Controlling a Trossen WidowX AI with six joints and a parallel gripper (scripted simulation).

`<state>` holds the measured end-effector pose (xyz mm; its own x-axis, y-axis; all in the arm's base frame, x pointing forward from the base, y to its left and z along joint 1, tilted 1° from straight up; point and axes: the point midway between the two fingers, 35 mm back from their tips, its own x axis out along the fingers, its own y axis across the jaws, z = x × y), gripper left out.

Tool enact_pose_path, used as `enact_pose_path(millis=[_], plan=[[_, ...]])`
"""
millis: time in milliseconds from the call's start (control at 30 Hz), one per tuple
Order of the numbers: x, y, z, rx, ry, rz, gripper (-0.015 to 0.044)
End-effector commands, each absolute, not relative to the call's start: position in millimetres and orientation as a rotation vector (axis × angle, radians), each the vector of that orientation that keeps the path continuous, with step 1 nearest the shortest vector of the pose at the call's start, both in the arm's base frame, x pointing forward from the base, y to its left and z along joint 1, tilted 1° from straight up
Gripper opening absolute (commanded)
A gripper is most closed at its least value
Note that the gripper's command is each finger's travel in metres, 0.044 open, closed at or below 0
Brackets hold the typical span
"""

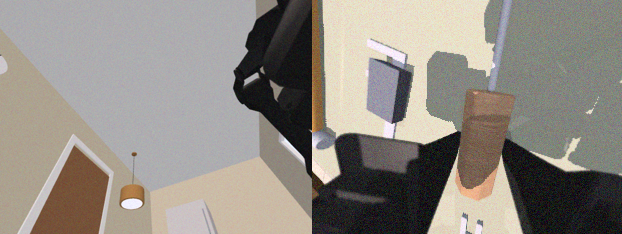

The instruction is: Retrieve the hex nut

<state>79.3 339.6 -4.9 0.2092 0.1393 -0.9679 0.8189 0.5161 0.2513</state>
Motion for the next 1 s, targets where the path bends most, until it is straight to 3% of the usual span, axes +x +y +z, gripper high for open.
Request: enact_pose_path(millis=[0, 300, 500, 967], plan=[[79, 339, -5, 0.946, 1.298, -0.589, 0.0210], [79, 339, -5, 0.946, 1.298, -0.589, 0.0440], [80, 339, 62, 0.948, 1.295, -0.587, 0.0440], [80, 339, 65, 0.948, 1.295, -0.587, 0.0440]])
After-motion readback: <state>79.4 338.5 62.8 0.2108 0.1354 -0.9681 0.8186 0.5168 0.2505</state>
